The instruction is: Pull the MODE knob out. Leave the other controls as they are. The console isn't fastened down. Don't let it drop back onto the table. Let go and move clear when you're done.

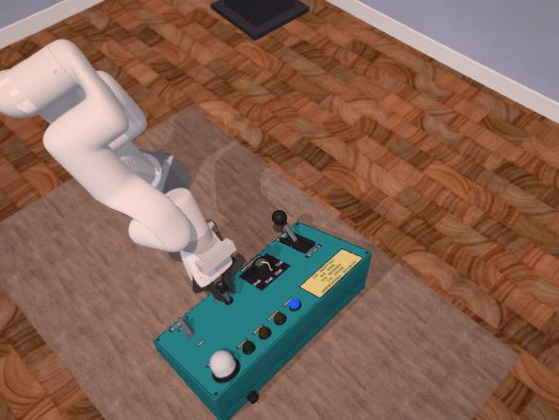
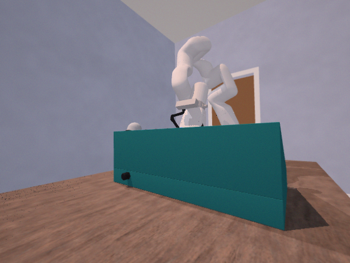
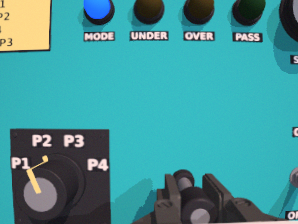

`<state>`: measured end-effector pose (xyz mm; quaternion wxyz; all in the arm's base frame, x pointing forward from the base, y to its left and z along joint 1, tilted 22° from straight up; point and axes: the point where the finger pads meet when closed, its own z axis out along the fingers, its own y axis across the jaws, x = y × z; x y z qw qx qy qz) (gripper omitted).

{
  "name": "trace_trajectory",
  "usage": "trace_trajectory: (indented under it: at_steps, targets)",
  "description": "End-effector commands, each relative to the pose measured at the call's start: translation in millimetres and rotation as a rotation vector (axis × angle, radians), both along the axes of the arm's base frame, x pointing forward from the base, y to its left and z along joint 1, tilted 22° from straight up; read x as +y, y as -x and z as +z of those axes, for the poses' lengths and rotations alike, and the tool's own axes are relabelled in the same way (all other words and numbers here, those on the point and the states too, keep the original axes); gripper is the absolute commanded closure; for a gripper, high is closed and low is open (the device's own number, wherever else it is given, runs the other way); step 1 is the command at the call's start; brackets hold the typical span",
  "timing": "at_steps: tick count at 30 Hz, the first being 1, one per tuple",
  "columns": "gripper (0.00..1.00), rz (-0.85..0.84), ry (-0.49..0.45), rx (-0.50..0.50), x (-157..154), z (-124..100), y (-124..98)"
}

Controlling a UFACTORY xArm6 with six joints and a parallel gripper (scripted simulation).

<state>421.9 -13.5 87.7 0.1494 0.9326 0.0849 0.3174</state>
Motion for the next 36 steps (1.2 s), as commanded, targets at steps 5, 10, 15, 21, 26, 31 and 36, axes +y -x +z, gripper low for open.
trace_trajectory:
  at_steps: [5,10,15,21,26,31,36]
  targets:
    - [1.0,0.002,-0.001,-0.004,0.6,1.8,-1.3]
    - [1.0,0.002,-0.001,-0.004,0.6,1.8,-1.3]
    - [1.0,0.002,-0.001,-0.004,0.6,1.8,-1.3]
    - [0.24,0.002,-0.001,-0.004,0.6,1.8,-1.3]
    - [0.24,0.002,-0.001,-0.004,0.6,1.8,-1.3]
    - [0.24,0.002,-0.001,-0.004,0.6,1.8,-1.3]
    - [0.24,0.002,-0.001,-0.004,0.6,1.8,-1.3]
